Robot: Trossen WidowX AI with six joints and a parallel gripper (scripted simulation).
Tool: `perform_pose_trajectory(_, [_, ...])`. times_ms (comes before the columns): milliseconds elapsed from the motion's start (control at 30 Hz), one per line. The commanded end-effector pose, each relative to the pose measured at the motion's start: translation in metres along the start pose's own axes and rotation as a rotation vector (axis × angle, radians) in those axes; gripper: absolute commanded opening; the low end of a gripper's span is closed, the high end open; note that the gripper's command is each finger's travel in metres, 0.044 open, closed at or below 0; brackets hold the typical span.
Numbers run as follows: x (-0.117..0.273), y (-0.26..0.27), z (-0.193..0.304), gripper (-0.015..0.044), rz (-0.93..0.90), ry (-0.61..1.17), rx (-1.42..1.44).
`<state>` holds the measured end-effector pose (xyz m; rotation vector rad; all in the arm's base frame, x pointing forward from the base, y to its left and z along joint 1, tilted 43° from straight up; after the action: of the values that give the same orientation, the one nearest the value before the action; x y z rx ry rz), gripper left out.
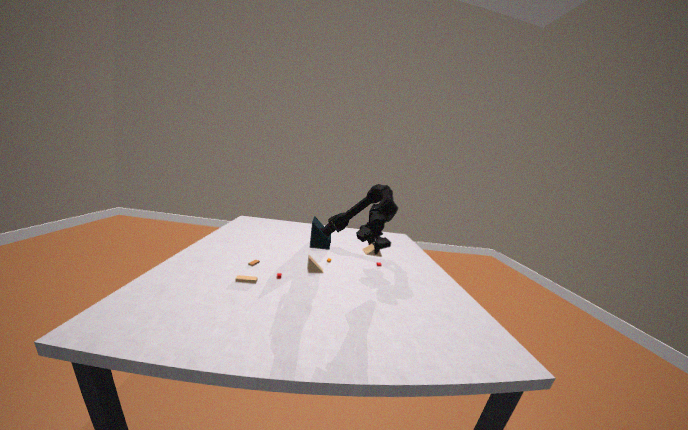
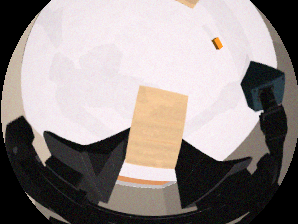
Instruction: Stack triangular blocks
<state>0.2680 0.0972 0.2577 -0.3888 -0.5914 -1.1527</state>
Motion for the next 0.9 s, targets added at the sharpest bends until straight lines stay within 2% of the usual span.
perform_pose_trajectory(0, [-0.002, -0.002, 0.014, 0.0000, 0.001, -0.114, -0.023])
perform_pose_trajectory(233, [-0.006, -0.005, 0.039, 0.0000, -0.047, -0.320, -0.087])
perform_pose_trajectory(500, [-0.007, -0.011, 0.068, 0.0000, -0.198, -0.513, -0.162])
perform_pose_trajectory(867, [-0.002, -0.008, 0.064, 0.0000, -0.233, -0.546, -0.175])
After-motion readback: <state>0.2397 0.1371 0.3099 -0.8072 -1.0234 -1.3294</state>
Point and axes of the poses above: the point midway between the two fingers, 35 mm back from their tips, its own x axis back along the fingers, its own y axis across the jaws, z = x × y, the point moved 10 cm from there along x, back along the fingers, and after that the axes turned 12 degrees about -x, right-handed, at the moved point
